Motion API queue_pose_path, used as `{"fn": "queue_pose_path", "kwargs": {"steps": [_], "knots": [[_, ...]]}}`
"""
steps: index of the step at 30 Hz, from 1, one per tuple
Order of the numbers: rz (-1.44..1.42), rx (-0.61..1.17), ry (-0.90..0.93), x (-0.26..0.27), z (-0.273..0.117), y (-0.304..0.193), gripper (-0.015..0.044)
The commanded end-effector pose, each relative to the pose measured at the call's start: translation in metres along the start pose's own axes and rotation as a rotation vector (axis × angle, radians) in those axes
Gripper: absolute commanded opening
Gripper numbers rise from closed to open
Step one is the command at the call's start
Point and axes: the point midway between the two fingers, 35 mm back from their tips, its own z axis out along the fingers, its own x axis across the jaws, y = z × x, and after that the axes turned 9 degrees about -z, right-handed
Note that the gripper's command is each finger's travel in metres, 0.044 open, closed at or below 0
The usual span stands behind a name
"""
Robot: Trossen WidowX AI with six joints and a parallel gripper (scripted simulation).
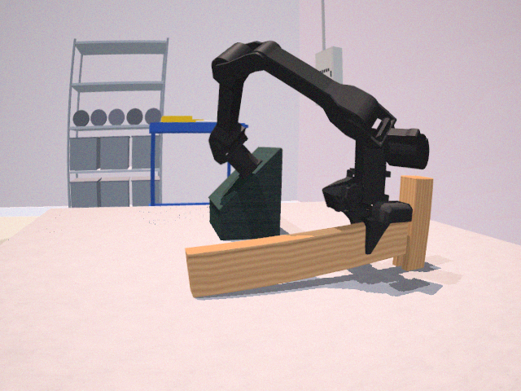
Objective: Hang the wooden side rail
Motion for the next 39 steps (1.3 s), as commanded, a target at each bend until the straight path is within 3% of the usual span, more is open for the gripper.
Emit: {"fn": "queue_pose_path", "kwargs": {"steps": [1, 39], "knots": [[-0.004, 0.003, 0.013, 0.0021, -0.0037, -0.0035, 0.0000], [-0.004, 0.003, 0.013, 0.0022, 0.0026, -0.0035, 0.0000]]}}
